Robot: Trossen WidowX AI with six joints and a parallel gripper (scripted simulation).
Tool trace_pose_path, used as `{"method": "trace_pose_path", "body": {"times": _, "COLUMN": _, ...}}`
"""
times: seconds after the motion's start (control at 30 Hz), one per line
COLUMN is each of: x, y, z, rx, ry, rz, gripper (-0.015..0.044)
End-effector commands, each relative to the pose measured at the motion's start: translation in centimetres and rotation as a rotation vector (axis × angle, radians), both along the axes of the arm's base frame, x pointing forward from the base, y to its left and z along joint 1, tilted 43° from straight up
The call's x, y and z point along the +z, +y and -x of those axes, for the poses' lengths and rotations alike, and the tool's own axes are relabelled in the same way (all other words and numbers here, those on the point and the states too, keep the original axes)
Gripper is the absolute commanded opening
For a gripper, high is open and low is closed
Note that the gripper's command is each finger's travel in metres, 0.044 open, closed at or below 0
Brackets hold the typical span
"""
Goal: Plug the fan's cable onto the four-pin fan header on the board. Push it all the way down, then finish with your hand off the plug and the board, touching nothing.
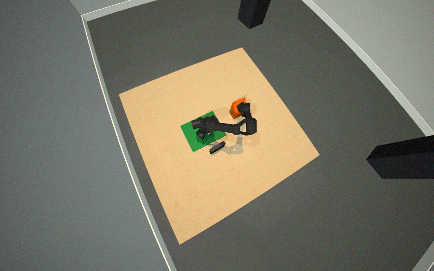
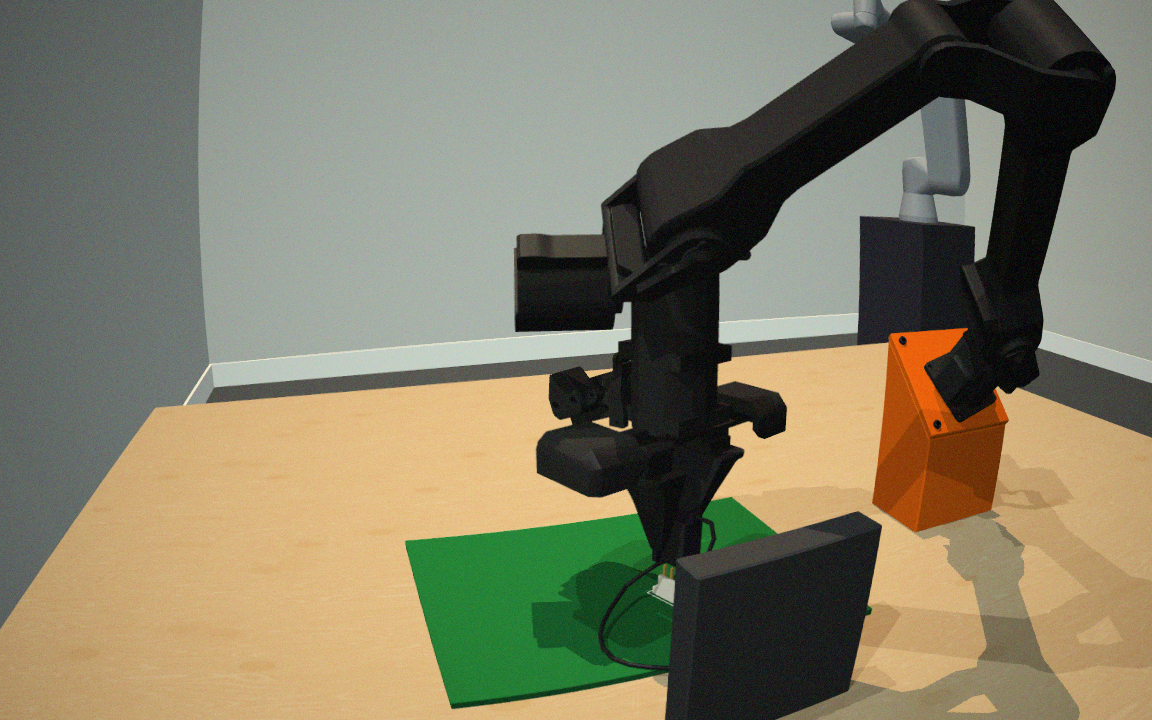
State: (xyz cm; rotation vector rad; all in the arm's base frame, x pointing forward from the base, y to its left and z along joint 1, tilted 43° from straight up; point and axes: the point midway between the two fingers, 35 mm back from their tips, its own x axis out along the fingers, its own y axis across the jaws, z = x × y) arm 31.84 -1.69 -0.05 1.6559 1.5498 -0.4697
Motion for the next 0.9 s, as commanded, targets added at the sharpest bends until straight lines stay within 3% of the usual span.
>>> {"method": "trace_pose_path", "body": {"times": 0.0, "x": -0.21, "y": 0.10, "z": 0.09, "rx": -0.006, "ry": 0.009, "rz": -0.007, "gripper": 0.0000}}
{"method": "trace_pose_path", "body": {"times": 0.87, "x": -0.16, "y": 0.18, "z": -0.15, "rx": -0.014, "ry": 0.016, "rz": -0.009, "gripper": 0.0000}}
